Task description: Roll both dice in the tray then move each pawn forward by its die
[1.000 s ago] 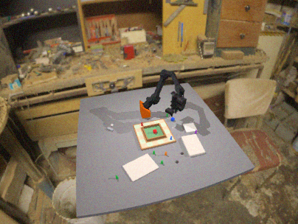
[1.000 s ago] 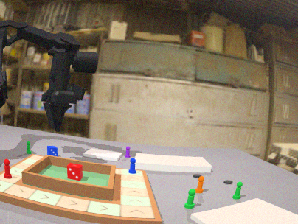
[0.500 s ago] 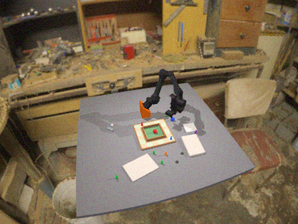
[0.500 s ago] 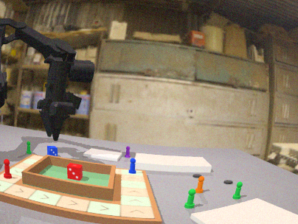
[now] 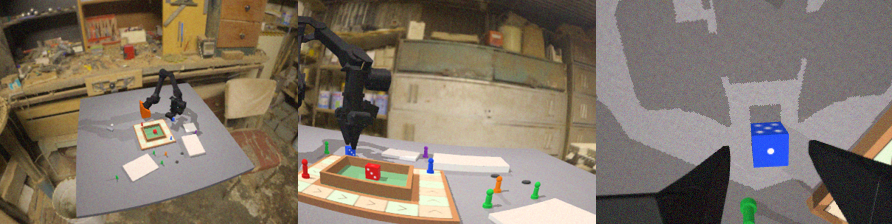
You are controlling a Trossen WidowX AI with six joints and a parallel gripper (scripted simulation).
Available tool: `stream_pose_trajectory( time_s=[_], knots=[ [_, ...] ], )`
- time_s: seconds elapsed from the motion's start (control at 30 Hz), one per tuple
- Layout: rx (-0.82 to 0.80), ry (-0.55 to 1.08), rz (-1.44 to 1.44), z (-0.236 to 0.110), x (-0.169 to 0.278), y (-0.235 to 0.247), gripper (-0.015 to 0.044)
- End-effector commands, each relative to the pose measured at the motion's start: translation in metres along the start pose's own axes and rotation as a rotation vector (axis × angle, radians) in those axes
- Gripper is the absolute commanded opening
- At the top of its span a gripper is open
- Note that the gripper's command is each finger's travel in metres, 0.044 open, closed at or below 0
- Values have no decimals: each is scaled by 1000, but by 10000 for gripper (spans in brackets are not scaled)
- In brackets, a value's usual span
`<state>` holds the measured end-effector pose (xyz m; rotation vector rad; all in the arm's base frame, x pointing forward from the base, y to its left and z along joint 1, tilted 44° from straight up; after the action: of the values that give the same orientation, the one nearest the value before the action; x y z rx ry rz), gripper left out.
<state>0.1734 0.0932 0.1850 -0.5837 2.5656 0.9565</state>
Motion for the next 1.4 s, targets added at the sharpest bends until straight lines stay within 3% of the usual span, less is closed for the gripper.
stream_pose_trajectory(
  time_s=[0.0, 0.23, 0.43, 0.67, 0.77, 1.37],
  knots=[
    [4, 3, 8, 7, 1, -1, 275],
    [3, 2, 8, 16, 2, -1, 275],
    [3, 2, 8, 16, 2, -1, 118],
    [3, 2, 8, 16, 2, -1, 71],
    [5, 3, 8, 14, 1, -1, 0],
    [26, 26, 4, -56, -8, -5, 0]
  ],
)
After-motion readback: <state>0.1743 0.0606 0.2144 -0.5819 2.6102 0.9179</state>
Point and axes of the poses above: the point midway between the two fingers, 35 mm back from their tips, its own z axis out along the fingers, its own y axis across the jaws, x = y × z, the point moved 7 cm from there along -z, back along the fingers, and after that the axes turned 2 degrees about z, right-handed, at the moved point
